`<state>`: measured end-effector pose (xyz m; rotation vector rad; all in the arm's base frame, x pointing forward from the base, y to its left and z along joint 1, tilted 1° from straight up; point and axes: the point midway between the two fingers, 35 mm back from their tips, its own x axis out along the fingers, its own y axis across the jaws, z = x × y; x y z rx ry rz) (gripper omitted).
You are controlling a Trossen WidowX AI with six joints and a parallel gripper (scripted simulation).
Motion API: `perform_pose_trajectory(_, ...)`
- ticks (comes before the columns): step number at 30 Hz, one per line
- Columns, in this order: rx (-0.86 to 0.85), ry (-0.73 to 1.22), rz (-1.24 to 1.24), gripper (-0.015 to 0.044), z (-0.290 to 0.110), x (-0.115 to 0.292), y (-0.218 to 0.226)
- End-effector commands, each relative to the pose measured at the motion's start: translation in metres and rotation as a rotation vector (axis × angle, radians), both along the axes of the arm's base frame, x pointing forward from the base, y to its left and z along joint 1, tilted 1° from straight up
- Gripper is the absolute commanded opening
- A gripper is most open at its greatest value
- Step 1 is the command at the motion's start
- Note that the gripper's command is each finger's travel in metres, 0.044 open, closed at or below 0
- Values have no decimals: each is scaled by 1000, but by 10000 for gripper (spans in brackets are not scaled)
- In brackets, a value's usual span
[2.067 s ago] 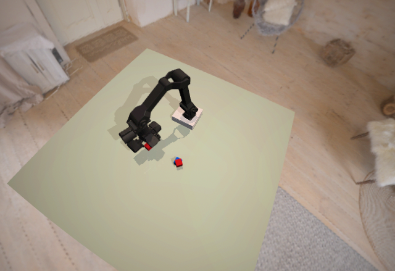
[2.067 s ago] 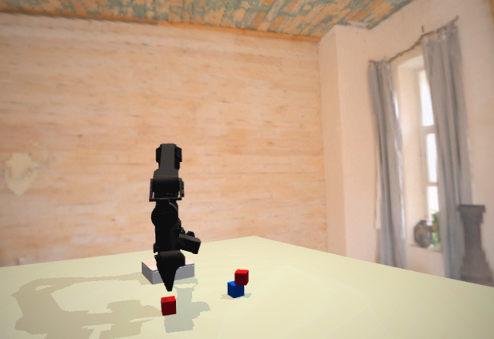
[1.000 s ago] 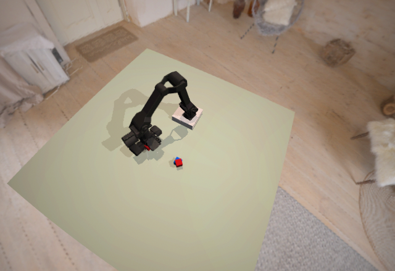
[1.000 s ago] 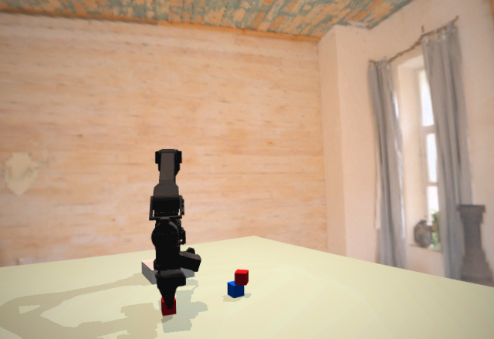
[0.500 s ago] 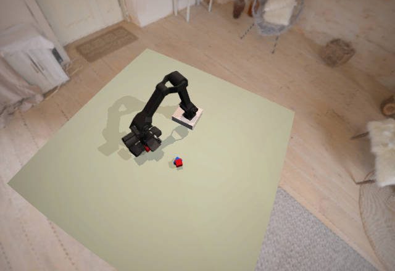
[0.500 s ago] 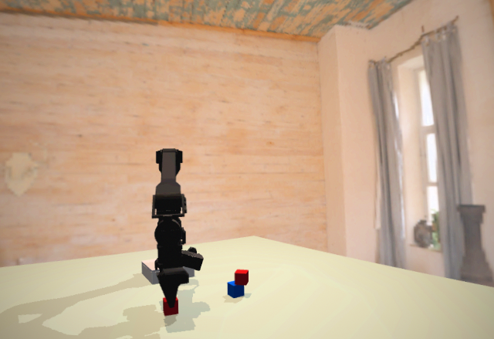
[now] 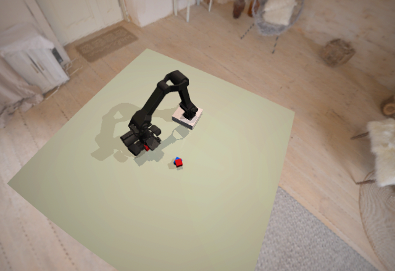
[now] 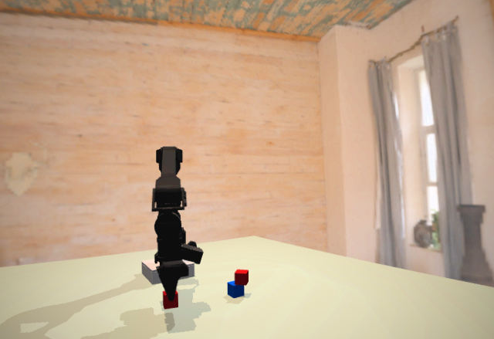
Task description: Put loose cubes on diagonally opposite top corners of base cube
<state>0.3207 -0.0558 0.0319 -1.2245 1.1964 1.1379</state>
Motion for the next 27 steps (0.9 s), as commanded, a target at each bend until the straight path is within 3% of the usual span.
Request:
perform_pose_trajectory(1, -8, -12, 2, 105, 9, 4, -2)
perform_pose_trajectory(27, -3, 7, -5, 105, 41, 1, -3)
